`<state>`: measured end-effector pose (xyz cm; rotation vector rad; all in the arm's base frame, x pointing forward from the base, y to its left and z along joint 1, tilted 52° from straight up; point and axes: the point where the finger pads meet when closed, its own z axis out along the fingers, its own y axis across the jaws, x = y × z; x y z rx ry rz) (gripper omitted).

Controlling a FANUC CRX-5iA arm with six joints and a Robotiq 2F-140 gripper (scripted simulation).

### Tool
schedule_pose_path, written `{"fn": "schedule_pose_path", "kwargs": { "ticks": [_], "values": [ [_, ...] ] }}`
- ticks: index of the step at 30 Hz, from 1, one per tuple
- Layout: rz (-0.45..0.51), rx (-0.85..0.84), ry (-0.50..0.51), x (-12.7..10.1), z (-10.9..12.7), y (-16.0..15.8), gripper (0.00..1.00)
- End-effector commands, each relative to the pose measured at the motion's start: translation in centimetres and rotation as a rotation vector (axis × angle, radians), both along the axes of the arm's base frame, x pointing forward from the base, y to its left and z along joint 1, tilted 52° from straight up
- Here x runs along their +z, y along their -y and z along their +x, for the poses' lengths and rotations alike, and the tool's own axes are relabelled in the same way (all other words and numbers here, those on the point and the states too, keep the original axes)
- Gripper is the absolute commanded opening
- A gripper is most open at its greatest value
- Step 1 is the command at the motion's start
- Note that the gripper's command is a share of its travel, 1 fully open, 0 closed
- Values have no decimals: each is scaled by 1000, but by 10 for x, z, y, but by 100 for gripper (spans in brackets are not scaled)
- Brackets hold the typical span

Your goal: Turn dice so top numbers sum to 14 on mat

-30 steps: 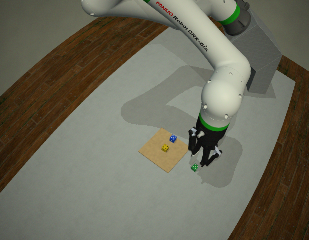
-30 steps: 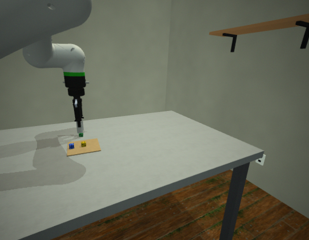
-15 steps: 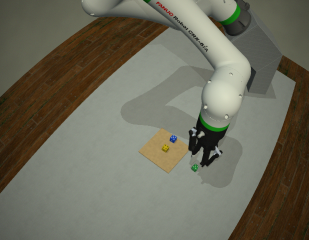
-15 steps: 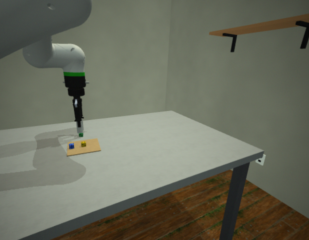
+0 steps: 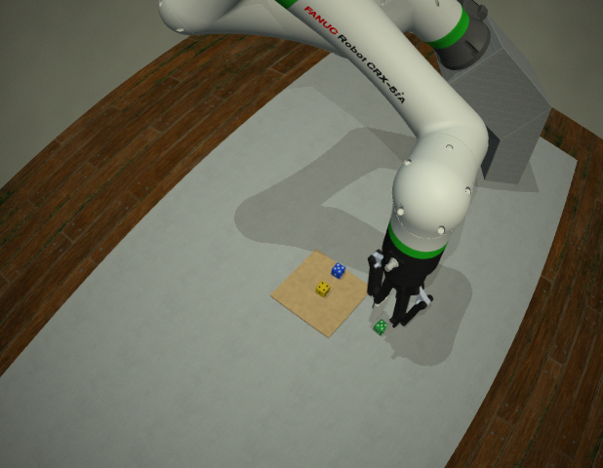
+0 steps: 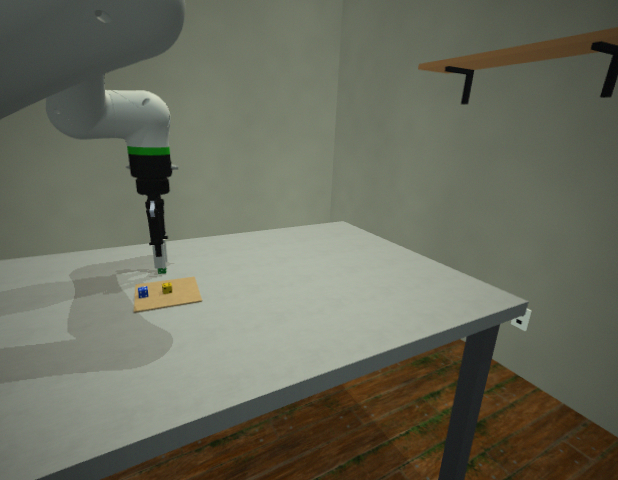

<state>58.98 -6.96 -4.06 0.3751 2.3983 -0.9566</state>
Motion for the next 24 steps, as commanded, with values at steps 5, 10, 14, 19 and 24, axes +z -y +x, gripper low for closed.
{"fn": "schedule_pose_path", "kwargs": {
  "ticks": [5, 10, 14, 19, 24],
  "values": [
    [0, 0, 0, -4, 3, 5, 21],
    [0, 0, 0, -9, 6, 10, 21],
    [0, 0, 0, -11, 7, 13, 21],
    [0, 0, 0, -12, 7, 14, 21],
    [0, 0, 0, -12, 8, 14, 21]
  ]
}}
